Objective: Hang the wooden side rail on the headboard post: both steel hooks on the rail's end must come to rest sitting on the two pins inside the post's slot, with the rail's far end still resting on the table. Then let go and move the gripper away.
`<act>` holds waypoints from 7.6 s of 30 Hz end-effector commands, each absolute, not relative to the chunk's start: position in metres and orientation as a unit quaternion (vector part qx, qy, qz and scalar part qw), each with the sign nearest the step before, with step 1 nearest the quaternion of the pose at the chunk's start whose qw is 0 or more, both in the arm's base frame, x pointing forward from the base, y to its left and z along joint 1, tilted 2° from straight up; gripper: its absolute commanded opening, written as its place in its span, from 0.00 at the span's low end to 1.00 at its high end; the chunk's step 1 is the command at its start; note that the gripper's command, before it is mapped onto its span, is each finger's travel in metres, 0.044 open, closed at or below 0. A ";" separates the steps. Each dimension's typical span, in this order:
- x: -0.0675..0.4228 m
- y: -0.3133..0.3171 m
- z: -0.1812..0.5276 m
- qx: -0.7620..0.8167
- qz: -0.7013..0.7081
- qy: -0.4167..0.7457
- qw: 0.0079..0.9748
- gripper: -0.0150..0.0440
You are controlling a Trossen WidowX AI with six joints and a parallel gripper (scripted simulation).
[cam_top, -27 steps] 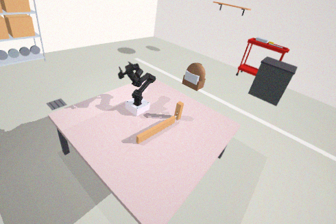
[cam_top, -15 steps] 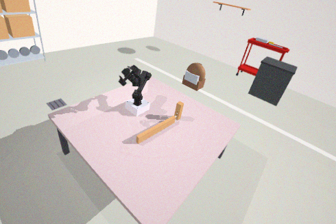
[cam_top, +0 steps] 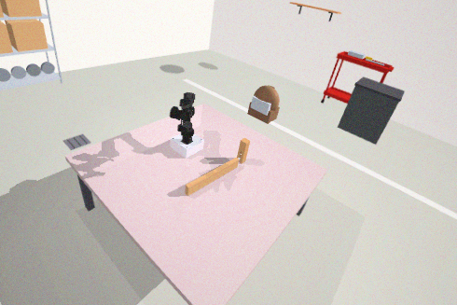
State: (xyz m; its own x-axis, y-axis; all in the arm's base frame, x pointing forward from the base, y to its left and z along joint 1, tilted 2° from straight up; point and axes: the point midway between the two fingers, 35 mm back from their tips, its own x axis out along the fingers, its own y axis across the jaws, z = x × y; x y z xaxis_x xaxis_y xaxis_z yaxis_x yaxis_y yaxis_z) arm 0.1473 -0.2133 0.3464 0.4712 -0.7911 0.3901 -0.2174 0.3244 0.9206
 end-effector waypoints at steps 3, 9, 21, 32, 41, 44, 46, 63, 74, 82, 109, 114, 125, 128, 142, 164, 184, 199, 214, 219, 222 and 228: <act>0.190 -0.204 0.325 0.643 -0.182 -0.399 0.628 1.00; 0.236 -0.182 0.295 0.746 -0.161 -0.308 0.568 1.00; 0.304 -0.104 0.231 0.886 -0.171 -0.116 0.415 1.00; 0.324 -0.010 0.173 0.923 -0.241 0.057 0.293 1.00; 0.311 0.062 0.130 0.911 -0.335 0.151 0.186 1.00; 0.300 0.086 0.116 0.898 -0.375 0.172 0.152 1.00; 0.291 0.102 0.106 0.886 -0.405 0.184 0.129 1.00; 0.271 0.128 0.090 0.861 -0.459 0.197 0.095 1.00; 0.273 0.121 0.087 0.854 -0.454 0.215 0.136 1.00; 0.278 0.108 0.080 0.810 -0.408 0.309 0.287 1.00; 0.292 0.095 0.071 0.478 -0.020 0.524 0.705 1.00; 0.295 0.091 0.071 0.391 0.068 0.519 0.757 1.00; 0.299 0.082 0.072 0.183 0.250 0.456 0.834 1.00; 0.300 0.080 0.072 0.123 0.294 0.427 0.846 1.00; 0.303 0.069 0.076 -0.094 0.420 0.291 0.855 1.00; 0.309 0.067 0.074 -0.037 0.387 0.343 0.855 1.00; 0.345 0.046 0.071 0.348 -0.029 0.601 0.719 1.00; 0.354 0.030 0.081 0.510 -0.404 0.544 0.530 1.00; 0.356 0.022 0.077 0.546 -0.545 0.452 0.448 1.00; 0.355 0.022 0.055 0.546 -0.545 0.452 0.448 1.00; 0.355 0.022 0.052 0.546 -0.545 0.452 0.448 1.00; 0.355 0.022 0.040 0.546 -0.545 0.452 0.448 1.00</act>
State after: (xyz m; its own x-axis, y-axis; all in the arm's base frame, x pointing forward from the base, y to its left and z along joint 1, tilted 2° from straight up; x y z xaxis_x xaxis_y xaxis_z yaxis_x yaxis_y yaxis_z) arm 0.3563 0.0230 0.0445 0.0029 0.0101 -0.9999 0.9824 -0.1868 0.0010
